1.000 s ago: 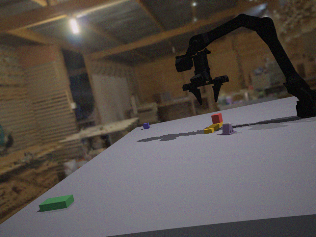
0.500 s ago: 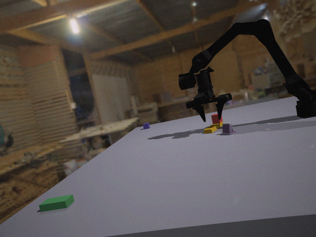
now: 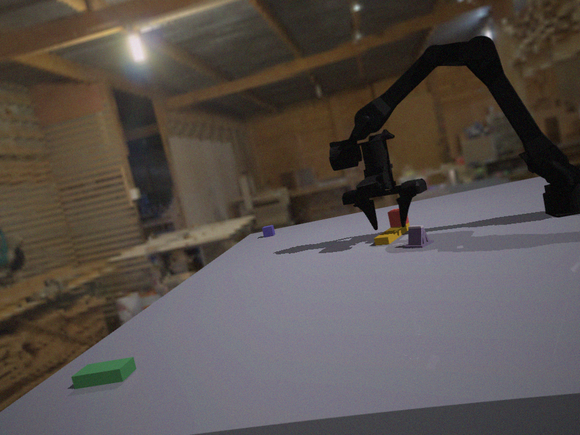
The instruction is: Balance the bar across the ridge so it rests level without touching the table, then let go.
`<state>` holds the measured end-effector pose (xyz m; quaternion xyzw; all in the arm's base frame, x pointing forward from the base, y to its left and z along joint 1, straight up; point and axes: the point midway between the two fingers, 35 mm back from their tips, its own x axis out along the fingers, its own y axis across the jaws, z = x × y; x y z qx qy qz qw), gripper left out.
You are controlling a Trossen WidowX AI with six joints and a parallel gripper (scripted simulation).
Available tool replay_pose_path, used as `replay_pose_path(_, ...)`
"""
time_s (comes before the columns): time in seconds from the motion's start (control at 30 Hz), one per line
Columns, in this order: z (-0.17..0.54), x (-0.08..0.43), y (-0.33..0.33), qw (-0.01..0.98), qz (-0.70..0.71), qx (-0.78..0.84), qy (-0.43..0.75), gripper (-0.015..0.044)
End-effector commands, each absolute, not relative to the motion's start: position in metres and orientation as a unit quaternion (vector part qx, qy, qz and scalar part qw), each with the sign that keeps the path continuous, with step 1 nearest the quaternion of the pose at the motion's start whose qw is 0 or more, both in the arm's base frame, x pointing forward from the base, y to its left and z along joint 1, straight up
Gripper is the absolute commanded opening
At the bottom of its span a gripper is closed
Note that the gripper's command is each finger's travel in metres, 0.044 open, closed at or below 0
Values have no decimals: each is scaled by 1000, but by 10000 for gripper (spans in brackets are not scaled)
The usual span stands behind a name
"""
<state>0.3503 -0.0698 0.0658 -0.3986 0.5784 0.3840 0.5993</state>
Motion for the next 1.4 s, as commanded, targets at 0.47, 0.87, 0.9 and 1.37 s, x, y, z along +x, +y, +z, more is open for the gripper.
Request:
replay_pose_path(0.47,49,349,-71,595,385,-399,581,315)
replay_pose_path(0.87,50,349,-70,597,386,-397,580,184)
replay_pose_path(0.9,50,349,-70,597,386,-397,580,157)
replay_pose_path(1.37,63,351,-70,597,386,-397,581,0)
